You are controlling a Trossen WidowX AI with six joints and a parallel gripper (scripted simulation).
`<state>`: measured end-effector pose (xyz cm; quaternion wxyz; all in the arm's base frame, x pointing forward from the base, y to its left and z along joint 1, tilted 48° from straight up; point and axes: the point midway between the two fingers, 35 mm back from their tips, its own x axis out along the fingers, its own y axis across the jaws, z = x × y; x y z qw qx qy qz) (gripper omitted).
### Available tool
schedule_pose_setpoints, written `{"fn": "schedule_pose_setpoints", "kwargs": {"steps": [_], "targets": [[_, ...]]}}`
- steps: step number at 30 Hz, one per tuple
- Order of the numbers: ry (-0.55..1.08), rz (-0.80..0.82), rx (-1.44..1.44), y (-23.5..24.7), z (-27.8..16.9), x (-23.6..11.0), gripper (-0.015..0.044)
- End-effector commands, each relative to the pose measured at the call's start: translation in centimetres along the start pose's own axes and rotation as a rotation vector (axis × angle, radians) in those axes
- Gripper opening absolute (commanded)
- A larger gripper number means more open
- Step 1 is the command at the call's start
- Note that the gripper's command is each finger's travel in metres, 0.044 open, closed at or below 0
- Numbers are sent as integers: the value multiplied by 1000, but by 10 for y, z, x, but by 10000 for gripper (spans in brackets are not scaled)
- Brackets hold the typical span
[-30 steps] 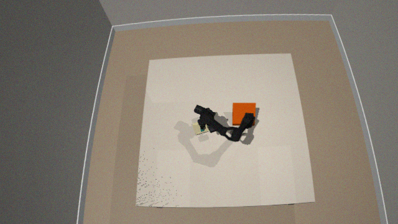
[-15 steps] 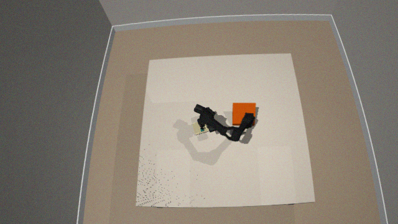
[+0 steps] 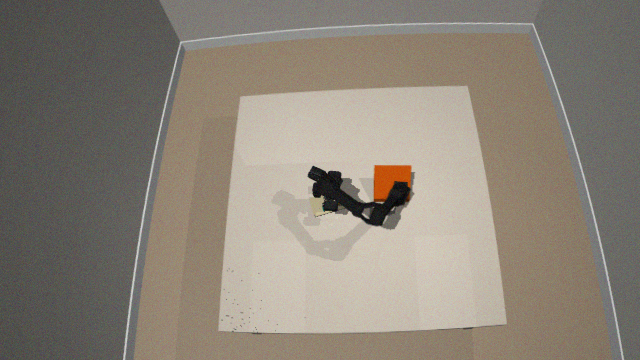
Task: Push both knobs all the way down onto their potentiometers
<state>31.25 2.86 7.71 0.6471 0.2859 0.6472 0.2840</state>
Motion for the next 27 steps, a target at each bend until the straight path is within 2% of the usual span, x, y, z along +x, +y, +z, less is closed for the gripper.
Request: {"fn": "schedule_pose_setpoints", "kwargs": {"steps": [1, 27], "targets": [[7, -2, 153, 2, 5, -3, 0], [26, -14, 1049, 20, 32, -25, 0]]}}
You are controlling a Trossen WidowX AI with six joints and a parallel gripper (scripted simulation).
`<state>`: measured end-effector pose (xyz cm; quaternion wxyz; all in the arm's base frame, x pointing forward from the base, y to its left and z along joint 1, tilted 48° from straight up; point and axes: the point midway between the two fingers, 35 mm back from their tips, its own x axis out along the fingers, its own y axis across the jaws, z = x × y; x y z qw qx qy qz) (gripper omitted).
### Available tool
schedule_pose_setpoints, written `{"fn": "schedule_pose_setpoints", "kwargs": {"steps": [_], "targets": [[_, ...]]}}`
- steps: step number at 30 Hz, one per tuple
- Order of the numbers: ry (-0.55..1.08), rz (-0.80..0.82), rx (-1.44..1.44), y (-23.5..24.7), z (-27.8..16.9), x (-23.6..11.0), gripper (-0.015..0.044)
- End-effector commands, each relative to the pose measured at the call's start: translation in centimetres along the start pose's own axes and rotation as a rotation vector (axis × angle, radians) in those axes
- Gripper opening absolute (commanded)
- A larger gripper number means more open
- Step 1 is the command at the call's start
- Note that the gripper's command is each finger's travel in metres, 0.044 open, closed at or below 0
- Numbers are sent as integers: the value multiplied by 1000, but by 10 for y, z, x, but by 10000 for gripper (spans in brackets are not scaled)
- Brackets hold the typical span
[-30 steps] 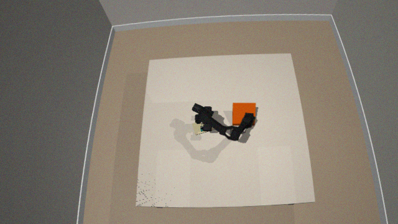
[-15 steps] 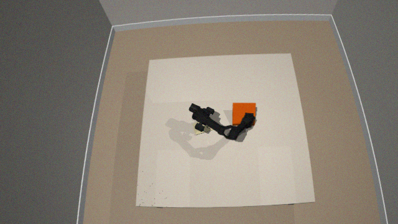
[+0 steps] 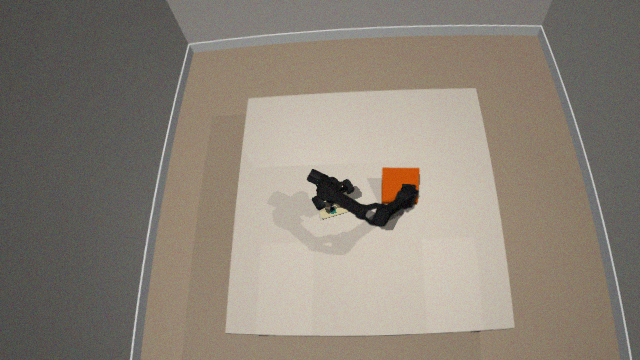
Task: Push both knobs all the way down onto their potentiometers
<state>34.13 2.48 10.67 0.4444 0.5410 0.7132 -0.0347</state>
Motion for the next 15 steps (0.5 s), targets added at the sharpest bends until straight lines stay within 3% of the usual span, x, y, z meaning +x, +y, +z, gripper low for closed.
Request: {"fn": "schedule_pose_setpoints", "kwargs": {"steps": [1, 15], "targets": [[1, -9, 155, 4, 1, -3, 0], [5, -18, 552, 17, 0, -12, 0]]}}
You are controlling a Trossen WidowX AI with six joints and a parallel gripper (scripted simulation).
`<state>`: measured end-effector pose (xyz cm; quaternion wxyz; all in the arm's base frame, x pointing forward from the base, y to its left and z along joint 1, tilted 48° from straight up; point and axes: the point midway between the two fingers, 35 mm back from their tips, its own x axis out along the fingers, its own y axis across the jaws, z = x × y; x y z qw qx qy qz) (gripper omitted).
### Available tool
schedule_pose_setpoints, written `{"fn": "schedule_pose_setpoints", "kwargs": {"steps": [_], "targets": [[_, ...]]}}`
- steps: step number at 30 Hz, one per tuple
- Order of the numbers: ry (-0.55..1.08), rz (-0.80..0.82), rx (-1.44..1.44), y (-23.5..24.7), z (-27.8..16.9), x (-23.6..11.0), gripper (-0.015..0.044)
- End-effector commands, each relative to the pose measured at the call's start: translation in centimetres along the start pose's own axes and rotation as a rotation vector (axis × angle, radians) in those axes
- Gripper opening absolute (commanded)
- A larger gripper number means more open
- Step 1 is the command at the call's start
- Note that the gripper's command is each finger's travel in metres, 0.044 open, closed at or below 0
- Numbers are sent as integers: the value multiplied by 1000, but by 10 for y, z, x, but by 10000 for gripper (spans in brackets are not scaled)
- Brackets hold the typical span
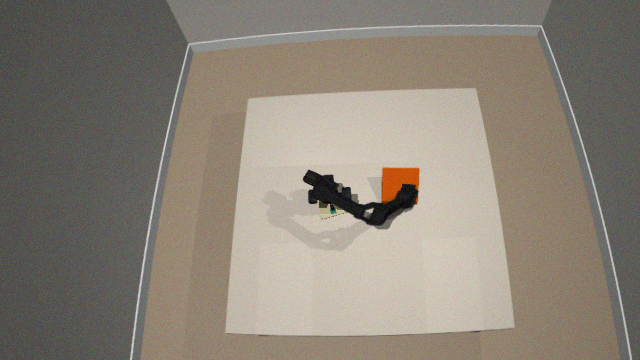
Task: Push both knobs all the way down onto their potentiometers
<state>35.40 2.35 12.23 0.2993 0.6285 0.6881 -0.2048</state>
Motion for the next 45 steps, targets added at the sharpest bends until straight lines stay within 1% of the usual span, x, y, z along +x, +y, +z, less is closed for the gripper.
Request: {"fn": "schedule_pose_setpoints", "kwargs": {"steps": [1, 6, 10, 18, 29, 45], "targets": [[-3, -8, 68, 1, 0, -1, 0], [-3, -8, 68, 1, 0, 1, 0], [-2, -7, 68, 1, 0, 19, 0], [-2, -7, 68, 1, 0, 22, 0], [-1, -7, 67, 1, 0, 39, 0], [-1, -7, 67, 1, 0, 41, 0]]}}
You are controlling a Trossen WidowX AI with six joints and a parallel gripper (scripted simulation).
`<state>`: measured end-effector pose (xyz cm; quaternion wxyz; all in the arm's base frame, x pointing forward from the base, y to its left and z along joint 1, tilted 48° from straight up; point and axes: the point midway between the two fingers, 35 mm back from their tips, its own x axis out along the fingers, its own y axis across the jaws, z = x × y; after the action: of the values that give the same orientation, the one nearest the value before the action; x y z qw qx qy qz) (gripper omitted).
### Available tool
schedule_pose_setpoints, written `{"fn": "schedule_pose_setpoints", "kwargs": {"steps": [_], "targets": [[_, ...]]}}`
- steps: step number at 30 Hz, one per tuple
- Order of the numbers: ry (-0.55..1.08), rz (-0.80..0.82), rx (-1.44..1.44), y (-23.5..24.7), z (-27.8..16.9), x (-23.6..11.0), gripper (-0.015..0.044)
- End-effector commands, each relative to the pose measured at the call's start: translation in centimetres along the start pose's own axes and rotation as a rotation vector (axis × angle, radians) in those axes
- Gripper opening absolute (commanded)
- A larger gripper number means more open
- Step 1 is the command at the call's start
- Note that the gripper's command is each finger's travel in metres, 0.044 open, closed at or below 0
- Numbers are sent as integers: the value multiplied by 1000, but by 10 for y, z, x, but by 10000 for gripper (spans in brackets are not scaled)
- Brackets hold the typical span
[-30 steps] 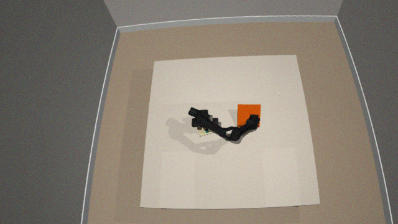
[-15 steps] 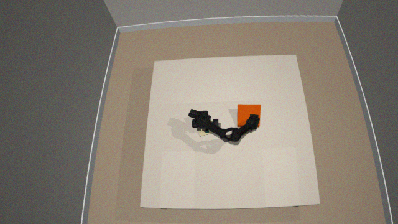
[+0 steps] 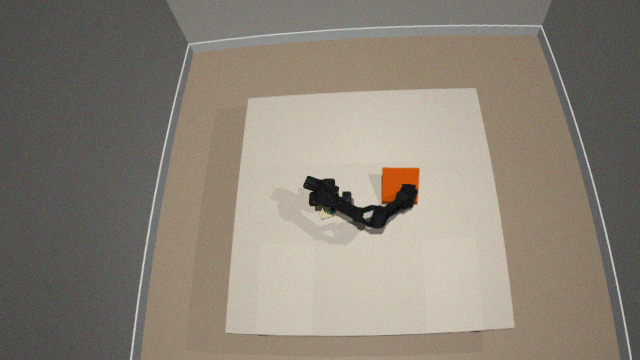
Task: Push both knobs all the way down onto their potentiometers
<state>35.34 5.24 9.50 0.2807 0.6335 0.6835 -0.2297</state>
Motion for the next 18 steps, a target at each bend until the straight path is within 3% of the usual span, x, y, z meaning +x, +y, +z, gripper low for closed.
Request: {"fn": "schedule_pose_setpoints", "kwargs": {"steps": [1, 18], "targets": [[5, 3, 5, 0, -1, 1, 0], [5, 3, 5, 0, -1, 6, 0]]}}
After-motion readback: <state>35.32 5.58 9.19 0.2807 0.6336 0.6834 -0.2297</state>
